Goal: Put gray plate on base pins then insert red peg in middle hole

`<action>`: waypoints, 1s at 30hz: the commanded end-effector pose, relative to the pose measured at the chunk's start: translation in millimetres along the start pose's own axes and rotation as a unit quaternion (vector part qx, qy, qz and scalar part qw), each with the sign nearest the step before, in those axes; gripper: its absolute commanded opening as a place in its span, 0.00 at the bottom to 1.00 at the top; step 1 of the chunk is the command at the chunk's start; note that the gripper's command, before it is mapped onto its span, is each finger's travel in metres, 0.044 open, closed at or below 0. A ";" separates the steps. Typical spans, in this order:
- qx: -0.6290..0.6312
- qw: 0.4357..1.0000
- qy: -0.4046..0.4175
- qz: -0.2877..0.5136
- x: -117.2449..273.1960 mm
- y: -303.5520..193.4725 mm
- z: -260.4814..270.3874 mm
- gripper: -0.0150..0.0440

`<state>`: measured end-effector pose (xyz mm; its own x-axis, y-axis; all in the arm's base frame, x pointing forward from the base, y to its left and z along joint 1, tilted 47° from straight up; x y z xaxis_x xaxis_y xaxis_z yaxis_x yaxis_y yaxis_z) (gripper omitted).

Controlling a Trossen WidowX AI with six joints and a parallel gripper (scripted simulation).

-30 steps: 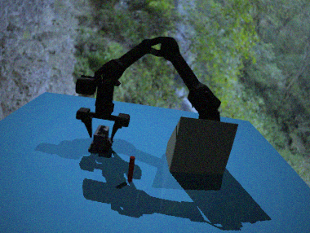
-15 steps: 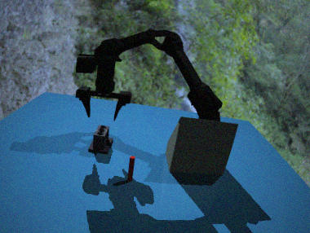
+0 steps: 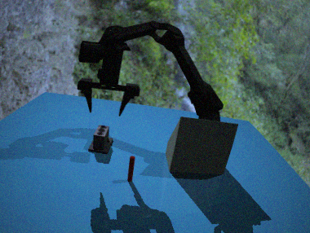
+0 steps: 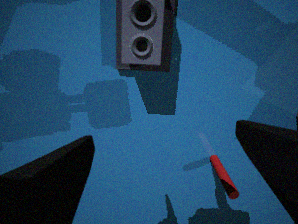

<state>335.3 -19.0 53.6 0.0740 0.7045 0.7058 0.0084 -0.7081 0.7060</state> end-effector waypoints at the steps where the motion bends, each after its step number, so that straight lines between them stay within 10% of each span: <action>1: 0.076 0.997 -0.006 0.002 -2.8 -64.9 -26.3 1.00; 8: 0.182 0.983 -0.013 -0.010 -13.2 -140.1 -84.2 1.00; 30: 0.183 0.983 -0.013 -0.011 -56.5 -137.2 -81.1 1.00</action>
<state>249.8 45.1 -74.5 0.0955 0.7190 0.6884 0.3597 -0.6698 0.6496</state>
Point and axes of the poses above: the point midway between the two fingers, 35 mm back from their tips, its own x axis back along the fingers, its own z axis across the jaws, y = z × x, the point moved 2 cm from there along x, back along the fingers, and after that the axes turned 2 degrees about x, right-handed, at the moved point
